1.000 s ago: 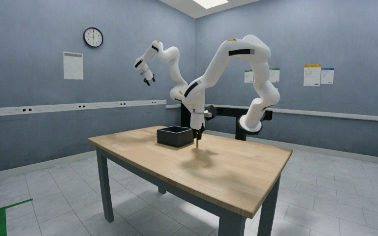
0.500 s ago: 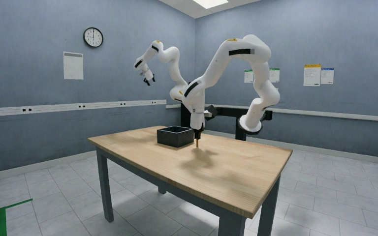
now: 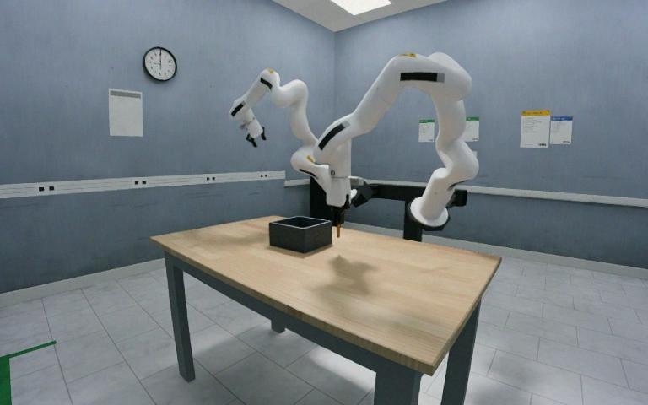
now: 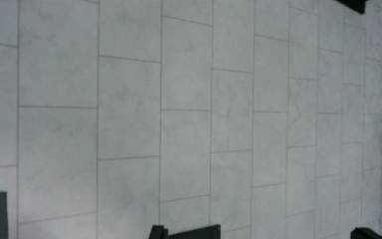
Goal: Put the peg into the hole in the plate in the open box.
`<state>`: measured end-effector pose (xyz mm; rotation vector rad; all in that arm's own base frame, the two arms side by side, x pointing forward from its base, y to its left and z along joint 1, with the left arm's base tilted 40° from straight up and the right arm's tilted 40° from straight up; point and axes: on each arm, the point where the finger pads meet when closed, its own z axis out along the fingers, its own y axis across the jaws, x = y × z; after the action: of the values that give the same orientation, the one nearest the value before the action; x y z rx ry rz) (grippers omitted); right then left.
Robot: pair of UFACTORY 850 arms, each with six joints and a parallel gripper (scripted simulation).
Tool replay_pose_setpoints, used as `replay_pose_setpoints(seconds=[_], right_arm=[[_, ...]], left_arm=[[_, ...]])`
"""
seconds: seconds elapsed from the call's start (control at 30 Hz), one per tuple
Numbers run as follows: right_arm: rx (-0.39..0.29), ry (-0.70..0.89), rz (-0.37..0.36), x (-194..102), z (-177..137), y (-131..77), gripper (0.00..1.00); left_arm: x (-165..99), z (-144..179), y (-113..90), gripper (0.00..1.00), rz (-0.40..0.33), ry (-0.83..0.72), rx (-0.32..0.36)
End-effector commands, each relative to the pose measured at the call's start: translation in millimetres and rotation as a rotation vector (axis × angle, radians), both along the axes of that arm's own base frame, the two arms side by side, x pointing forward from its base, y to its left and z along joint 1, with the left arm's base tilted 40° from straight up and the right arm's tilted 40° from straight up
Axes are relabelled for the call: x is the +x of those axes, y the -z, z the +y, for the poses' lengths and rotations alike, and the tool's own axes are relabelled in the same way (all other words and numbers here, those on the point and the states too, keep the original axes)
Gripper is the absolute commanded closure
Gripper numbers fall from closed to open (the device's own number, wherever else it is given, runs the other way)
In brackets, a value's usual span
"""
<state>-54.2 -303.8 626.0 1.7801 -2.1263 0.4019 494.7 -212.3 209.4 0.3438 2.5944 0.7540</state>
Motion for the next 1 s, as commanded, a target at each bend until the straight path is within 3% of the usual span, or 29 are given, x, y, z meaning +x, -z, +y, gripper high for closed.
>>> replay_pose_setpoints(seconds=[0.0,0.2,0.5,0.63,0.87,0.97], right_arm=[[-0.002,0.000,0.000,0,0,-1,0.00],[-0.002,0.000,0.000,0,0,-1,0.00],[-0.002,0.000,0.000,0,0,-1,0.00],[-0.002,0.000,0.000,0,0,-1,0.00],[-0.002,0.000,0.000,0,0,-1,0.00],[-0.002,0.000,0.000,0,0,-1,0.00]], left_arm=[[-12,-13,-21,1.00,-0.001,0.000,-0.001],[-23,-24,-40,1.00,-0.001,0.000,-0.001],[-23,-27,-42,1.00,-0.001,0.000,-0.001],[-17,-44,-36,1.00,-0.002,0.000,-0.001],[1,-114,-7,1.00,-0.002,0.000,-0.001],[3,-126,-1,1.00,-0.002,0.000,-0.001]])
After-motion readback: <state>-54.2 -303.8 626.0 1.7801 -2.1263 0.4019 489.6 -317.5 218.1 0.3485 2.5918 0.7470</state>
